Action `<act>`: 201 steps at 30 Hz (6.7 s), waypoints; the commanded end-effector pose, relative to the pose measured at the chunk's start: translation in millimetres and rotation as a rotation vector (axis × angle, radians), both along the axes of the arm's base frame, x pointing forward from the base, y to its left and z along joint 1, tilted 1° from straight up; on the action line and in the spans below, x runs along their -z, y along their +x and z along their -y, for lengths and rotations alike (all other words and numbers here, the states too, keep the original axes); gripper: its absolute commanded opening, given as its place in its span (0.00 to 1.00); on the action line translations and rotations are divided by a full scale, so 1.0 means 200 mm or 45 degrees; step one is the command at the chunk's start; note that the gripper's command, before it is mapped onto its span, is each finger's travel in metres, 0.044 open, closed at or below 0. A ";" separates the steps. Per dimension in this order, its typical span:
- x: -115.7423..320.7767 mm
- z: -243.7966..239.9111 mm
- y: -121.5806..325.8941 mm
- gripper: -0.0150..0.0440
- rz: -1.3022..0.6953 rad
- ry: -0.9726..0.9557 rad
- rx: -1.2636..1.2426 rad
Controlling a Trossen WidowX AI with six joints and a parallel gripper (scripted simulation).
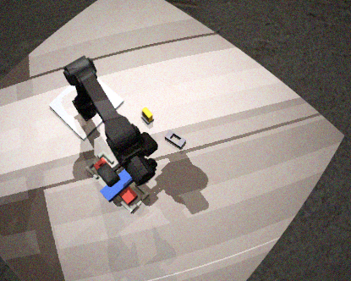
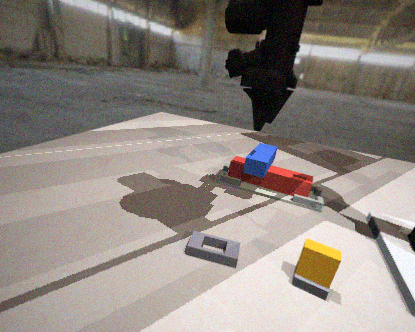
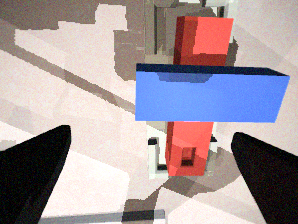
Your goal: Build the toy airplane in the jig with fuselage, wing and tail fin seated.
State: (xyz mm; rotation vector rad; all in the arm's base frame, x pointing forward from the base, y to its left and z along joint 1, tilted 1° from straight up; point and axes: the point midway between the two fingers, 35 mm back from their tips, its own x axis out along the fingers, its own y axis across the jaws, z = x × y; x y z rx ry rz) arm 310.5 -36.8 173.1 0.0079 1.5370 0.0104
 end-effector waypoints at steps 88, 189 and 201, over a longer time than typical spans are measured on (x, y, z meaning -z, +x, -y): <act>0.64 -0.97 -0.69 0.56 -0.012 0.025 0.012; 0.11 -0.45 -0.40 0.25 -0.007 0.014 0.001; 0.15 -0.26 -0.36 0.25 -0.005 0.007 -0.011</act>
